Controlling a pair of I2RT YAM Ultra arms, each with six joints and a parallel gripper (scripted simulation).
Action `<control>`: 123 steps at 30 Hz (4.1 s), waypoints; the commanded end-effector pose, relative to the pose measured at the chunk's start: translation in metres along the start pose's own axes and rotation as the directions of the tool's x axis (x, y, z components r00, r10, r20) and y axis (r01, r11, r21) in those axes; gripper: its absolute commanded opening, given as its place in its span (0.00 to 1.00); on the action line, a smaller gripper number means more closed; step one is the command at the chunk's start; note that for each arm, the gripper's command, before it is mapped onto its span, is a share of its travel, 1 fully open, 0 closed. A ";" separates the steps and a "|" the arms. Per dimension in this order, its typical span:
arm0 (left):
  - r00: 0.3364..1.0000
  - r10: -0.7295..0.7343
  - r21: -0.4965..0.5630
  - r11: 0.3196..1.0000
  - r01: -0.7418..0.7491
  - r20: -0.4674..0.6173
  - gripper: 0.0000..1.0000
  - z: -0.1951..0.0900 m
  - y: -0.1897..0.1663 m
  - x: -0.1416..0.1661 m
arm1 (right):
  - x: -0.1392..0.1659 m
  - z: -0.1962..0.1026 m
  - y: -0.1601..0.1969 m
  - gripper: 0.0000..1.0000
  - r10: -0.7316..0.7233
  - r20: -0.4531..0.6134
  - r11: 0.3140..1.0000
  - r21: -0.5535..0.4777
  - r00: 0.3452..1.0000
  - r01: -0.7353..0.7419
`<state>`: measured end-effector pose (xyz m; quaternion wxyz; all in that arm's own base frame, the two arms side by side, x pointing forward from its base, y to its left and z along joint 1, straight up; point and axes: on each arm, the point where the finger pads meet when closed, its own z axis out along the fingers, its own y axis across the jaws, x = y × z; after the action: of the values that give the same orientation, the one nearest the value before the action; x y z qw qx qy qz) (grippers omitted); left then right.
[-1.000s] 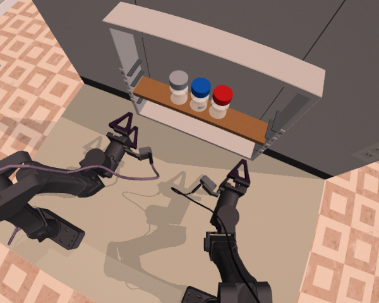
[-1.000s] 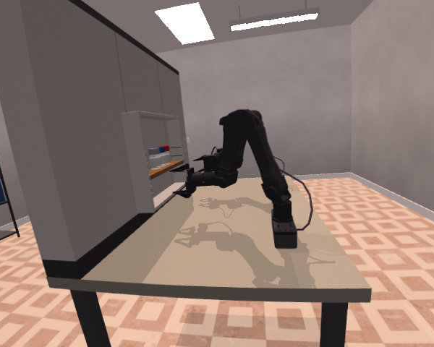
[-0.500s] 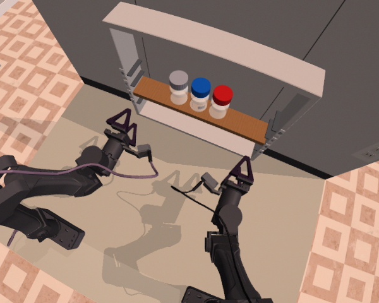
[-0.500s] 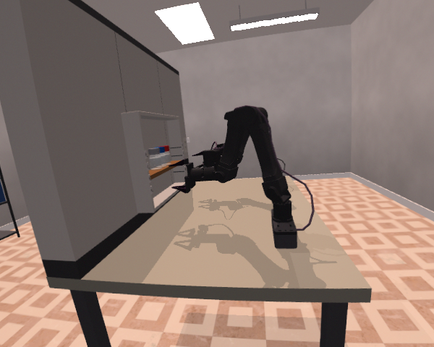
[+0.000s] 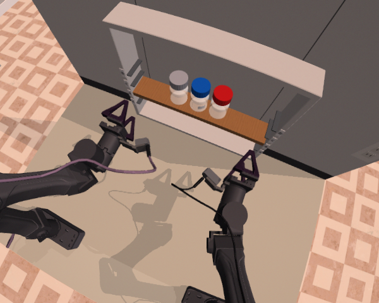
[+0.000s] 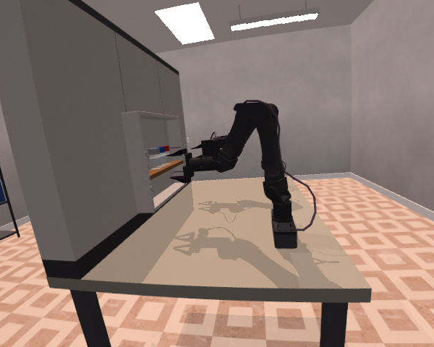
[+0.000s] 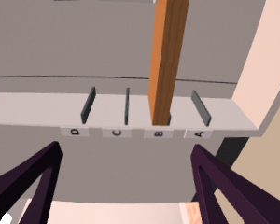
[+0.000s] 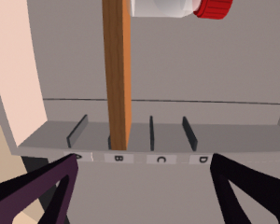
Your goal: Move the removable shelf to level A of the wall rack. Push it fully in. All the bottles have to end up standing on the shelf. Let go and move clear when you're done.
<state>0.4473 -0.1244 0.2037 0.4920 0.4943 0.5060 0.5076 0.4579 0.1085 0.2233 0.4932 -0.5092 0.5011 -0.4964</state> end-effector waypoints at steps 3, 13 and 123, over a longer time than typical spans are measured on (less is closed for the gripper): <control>1.000 -0.004 -0.001 1.000 0.004 0.002 1.00 0.005 0.029 0.000 | 0.003 0.003 -0.036 1.00 0.011 -0.004 1.000 0.021 1.000 -0.011; 1.000 -0.004 -0.001 1.000 0.004 0.002 1.00 0.005 0.040 0.000 | 0.004 0.002 -0.046 1.00 0.011 -0.004 1.000 0.021 1.000 -0.011; 1.000 -0.004 -0.001 1.000 0.004 0.002 1.00 0.024 -0.034 -0.040 | -0.036 0.024 0.027 1.00 0.011 -0.004 1.000 0.021 1.000 -0.011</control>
<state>0.4671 -0.1575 0.1625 0.4832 0.5063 0.5070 0.5032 0.4795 0.1385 0.1838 0.4833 -0.5164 0.5048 -0.4949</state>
